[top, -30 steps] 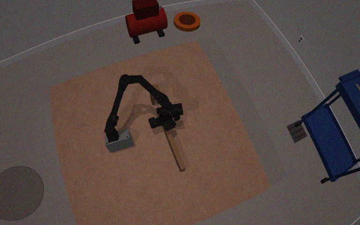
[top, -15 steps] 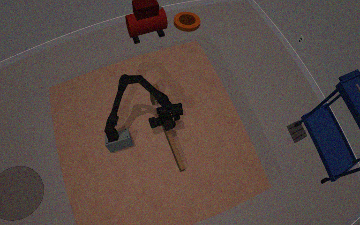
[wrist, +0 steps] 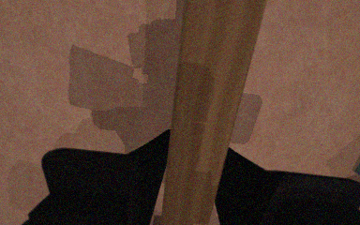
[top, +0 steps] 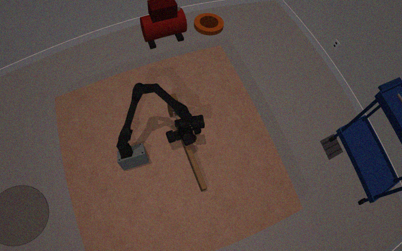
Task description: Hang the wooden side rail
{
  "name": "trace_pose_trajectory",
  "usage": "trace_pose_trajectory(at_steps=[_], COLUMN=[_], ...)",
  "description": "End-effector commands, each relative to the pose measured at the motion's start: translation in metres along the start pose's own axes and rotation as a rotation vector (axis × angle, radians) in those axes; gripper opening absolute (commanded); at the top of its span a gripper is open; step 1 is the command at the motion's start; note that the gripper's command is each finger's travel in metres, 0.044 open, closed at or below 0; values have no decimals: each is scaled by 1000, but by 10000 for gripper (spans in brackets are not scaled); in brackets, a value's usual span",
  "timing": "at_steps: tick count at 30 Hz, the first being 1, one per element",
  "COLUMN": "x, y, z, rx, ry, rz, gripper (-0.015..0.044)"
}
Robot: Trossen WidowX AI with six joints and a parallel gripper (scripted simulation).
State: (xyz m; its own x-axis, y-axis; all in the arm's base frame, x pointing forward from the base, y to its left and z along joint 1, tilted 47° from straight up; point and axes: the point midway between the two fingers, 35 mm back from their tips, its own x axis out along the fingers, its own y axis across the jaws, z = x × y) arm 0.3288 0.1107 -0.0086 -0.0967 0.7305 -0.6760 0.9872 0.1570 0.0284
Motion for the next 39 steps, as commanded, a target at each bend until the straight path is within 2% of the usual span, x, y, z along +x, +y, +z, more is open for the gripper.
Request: trace_pose_trajectory(at_steps=[1,39], x=[-4,-10], y=[2,1], z=[1,1], rx=[-4,-4], ry=[-4,-4], rz=[8,8], gripper=[0,0])
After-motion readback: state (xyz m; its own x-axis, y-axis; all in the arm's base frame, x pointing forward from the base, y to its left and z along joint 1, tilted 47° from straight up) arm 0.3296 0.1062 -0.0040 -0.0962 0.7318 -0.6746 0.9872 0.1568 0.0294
